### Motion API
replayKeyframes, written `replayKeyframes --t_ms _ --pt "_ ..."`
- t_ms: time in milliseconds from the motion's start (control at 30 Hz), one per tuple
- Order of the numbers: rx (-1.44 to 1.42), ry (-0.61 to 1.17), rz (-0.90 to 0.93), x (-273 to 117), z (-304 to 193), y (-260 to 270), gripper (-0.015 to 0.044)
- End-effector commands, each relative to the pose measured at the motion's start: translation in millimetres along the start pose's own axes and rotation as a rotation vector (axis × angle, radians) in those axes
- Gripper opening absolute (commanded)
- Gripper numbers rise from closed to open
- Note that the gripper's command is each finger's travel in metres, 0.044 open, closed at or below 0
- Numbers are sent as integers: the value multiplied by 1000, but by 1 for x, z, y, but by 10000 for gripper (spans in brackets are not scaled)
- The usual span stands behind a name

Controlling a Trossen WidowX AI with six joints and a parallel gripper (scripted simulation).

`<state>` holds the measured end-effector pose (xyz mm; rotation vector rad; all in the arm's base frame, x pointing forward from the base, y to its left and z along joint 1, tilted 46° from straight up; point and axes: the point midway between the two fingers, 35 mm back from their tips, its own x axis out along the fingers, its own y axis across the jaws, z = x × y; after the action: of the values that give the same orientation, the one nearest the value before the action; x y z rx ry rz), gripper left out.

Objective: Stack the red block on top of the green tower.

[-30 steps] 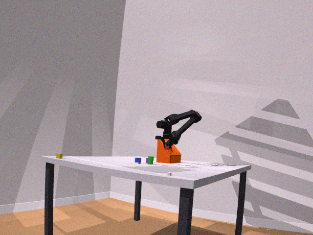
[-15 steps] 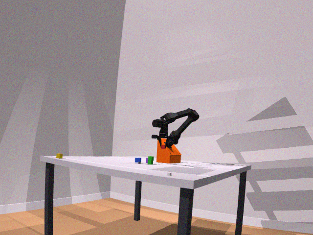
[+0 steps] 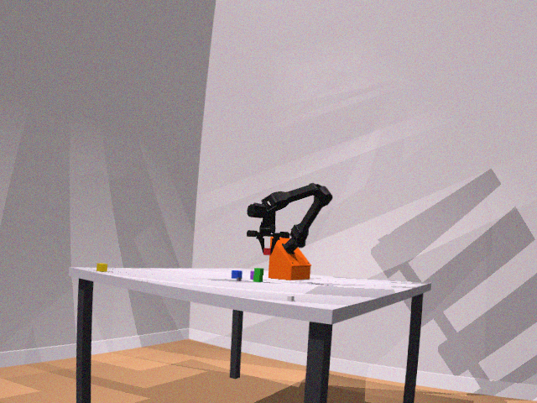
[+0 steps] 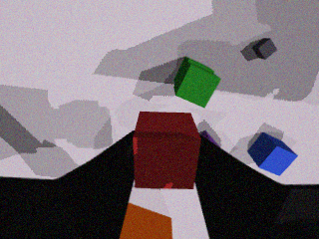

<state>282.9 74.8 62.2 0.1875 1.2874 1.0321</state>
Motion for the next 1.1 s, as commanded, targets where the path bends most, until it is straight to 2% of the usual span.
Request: replayKeyframes --t_ms 0,267,467,667,900,1067 --pt "-8 -4 -9 0 8 -20 0" --pt "-9 -4 -9 2 12 -30 0" --pt "-9 -5 -8 29 17 -30 0" --pt "-9 -5 -8 35 17 -30 0" --pt "-9 -6 -6 60 17 -30 0" --pt "-9 -6 -6 60 17 -30 0"
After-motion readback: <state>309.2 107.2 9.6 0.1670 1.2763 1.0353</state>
